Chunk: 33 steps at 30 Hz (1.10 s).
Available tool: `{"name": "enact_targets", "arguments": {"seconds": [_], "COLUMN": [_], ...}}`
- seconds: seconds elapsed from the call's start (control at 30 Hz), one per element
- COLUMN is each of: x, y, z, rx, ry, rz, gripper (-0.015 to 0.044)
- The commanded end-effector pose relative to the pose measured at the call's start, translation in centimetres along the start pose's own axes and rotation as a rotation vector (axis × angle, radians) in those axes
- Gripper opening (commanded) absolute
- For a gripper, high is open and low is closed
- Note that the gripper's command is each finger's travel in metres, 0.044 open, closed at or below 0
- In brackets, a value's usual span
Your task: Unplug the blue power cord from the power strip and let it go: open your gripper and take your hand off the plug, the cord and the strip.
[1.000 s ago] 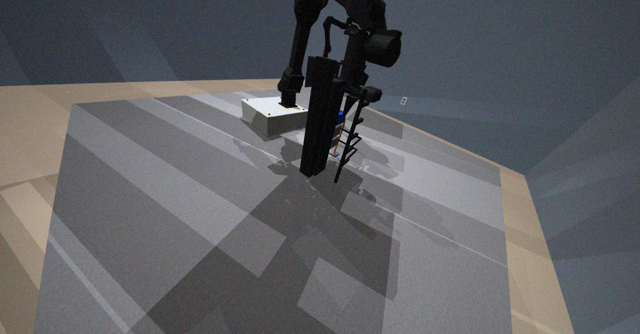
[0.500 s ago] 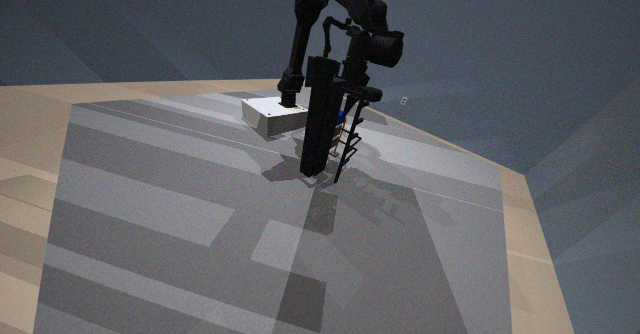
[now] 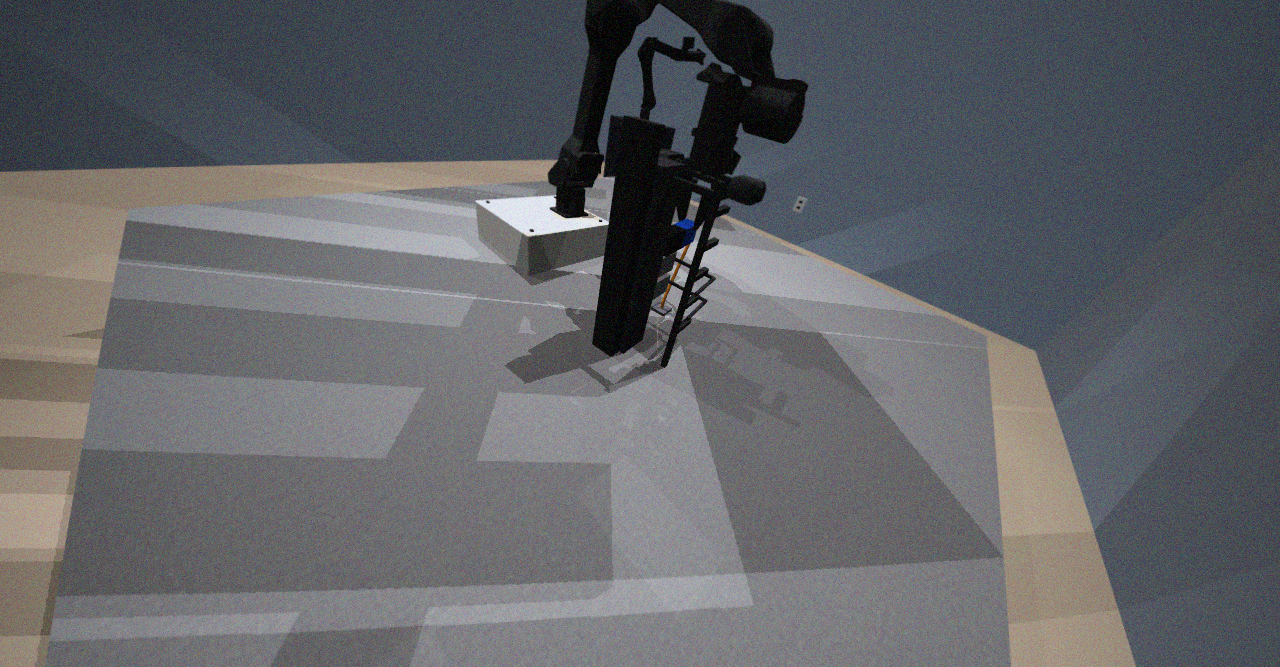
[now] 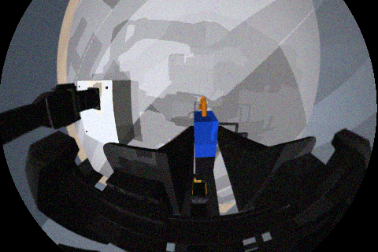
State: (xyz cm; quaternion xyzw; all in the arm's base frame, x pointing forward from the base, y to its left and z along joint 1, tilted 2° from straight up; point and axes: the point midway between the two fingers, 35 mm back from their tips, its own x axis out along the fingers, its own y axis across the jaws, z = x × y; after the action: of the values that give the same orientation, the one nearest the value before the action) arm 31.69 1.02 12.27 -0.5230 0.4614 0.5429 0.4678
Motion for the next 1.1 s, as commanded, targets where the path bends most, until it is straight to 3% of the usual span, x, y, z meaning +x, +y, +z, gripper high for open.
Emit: {"name": "enact_targets", "arguments": {"seconds": [0.0, 0.47, 0.63, 1.07], "x": [-0.1, -0.4, -1.3, -1.3], "y": [0.0, 0.0, 0.0, 0.0], "z": [-0.6, 0.1, 4.6, 4.9], "rx": [0.005, 0.005, 0.005, 0.005], "ry": [-0.003, -0.003, -0.007, -0.007], "rz": [-0.011, -0.01, -0.01, -0.01], "gripper": [0.0079, 0.044, 0.044, 0.044]}}
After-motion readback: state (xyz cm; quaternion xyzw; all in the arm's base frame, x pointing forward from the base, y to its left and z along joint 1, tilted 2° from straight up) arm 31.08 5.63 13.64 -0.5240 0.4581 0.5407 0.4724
